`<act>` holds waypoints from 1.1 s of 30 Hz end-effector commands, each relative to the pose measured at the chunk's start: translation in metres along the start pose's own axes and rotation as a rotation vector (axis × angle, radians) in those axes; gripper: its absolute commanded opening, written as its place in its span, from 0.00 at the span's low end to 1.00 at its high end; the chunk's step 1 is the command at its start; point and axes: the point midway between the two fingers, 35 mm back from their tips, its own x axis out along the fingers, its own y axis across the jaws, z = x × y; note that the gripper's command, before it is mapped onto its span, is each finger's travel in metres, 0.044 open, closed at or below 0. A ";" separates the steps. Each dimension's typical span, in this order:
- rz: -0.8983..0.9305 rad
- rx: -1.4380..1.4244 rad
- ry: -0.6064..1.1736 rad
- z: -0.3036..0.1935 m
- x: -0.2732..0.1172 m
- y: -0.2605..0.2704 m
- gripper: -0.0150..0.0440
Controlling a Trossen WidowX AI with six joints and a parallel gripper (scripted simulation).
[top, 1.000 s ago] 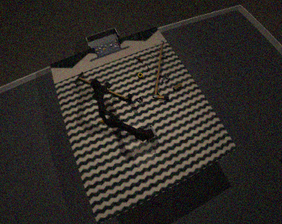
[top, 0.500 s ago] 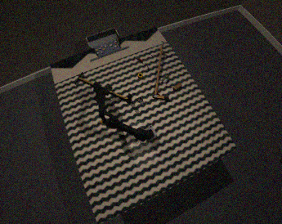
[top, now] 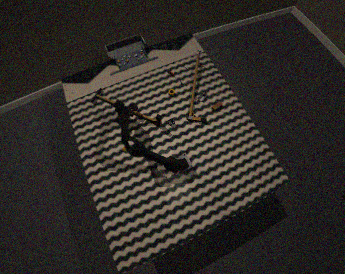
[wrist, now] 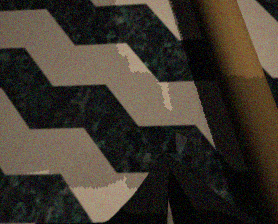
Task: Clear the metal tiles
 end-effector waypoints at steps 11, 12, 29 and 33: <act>-0.003 -0.001 -0.001 0.006 0.003 -0.015 0.25; -0.003 -0.001 -0.001 0.006 0.003 -0.016 0.25; -0.004 -0.001 -0.001 0.011 0.005 -0.032 0.25; -0.004 -0.001 -0.001 0.012 0.006 -0.036 0.25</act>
